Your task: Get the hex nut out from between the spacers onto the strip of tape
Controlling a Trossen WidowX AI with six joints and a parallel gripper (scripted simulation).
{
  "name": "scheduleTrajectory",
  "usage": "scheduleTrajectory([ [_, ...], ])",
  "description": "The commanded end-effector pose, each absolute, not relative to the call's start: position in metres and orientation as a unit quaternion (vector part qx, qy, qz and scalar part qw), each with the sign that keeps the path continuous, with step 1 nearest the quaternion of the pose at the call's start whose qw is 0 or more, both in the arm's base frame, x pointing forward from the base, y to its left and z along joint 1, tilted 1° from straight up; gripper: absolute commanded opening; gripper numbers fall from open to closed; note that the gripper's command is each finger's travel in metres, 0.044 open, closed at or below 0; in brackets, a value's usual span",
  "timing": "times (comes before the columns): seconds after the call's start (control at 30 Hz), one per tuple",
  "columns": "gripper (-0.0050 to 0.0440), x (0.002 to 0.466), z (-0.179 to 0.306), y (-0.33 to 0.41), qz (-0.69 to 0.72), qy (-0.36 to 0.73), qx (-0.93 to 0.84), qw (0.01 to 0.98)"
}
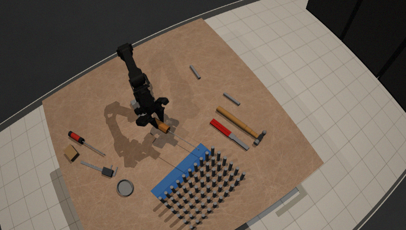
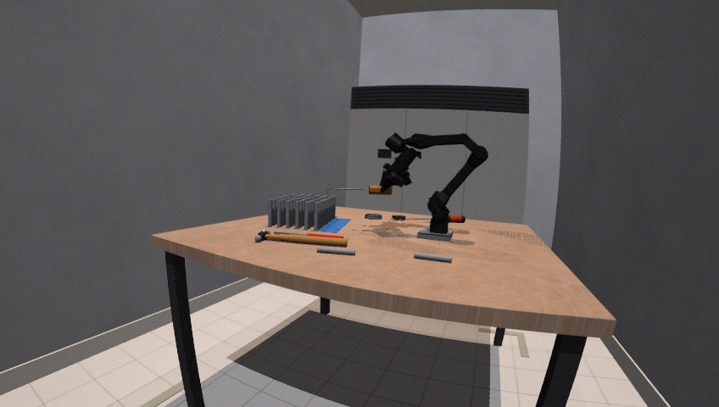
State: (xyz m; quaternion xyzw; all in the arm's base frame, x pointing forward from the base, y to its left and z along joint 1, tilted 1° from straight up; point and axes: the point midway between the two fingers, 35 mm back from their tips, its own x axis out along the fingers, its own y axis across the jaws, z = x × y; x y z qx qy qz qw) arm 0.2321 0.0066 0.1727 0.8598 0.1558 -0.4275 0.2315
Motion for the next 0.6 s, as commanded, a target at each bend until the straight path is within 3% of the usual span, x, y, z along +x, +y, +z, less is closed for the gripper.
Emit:
scheduleTrajectory([
  [0.0,-0.0050,0.244,0.190,0.024,-0.398,0.188,0.862,0.253],
  [0.57,-0.0050,0.258,0.201,0.101,-0.352,0.326,0.818,0.318],
])
